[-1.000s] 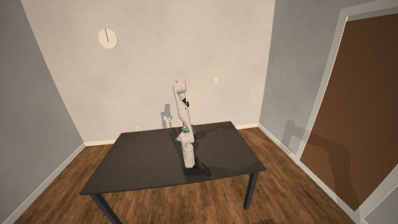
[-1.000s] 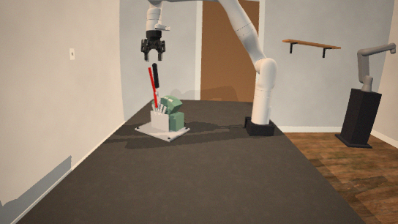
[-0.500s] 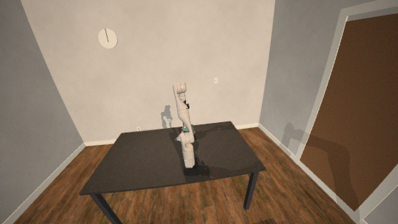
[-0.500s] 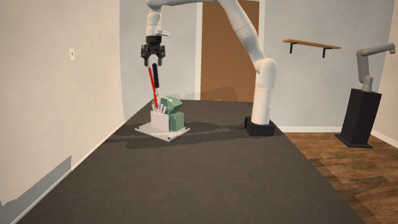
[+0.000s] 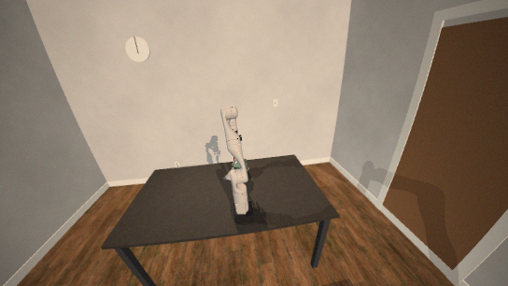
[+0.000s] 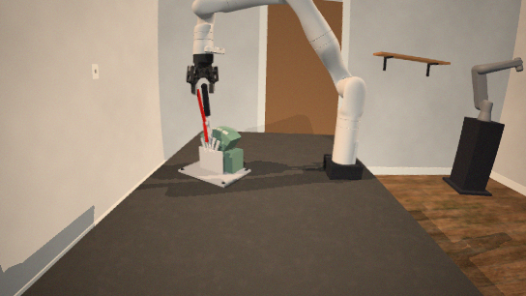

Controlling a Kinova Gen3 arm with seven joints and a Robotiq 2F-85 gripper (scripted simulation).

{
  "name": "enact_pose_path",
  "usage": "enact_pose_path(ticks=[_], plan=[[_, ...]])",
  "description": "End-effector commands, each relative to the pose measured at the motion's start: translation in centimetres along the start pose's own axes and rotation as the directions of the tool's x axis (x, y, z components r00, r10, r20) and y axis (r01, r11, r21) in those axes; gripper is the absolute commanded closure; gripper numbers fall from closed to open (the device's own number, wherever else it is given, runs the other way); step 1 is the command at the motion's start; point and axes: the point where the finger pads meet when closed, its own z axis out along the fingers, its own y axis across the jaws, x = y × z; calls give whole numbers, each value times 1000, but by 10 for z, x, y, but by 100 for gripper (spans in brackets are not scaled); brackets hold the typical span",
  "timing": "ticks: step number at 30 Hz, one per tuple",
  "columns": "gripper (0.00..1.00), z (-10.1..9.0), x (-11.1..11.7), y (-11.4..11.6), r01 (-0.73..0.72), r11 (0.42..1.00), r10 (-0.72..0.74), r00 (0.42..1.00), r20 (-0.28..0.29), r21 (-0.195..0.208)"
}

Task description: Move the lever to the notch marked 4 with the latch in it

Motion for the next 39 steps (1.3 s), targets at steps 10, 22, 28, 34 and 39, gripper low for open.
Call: enact_pose_path(ticks=[10, 22, 28, 34, 39], plan=[[2, 7, 1, 0, 0, 1000, 0, 1000, -2, 1], [2, 7, 1, 0, 0, 1000, 0, 1000, -2, 1], [2, 7, 1, 0, 0, 1000, 0, 1000, -2, 1], [2, 7, 1, 0, 0, 1000, 0, 1000, -2, 1], [2, 7, 1, 0, 0, 1000, 0, 1000, -2, 1]])
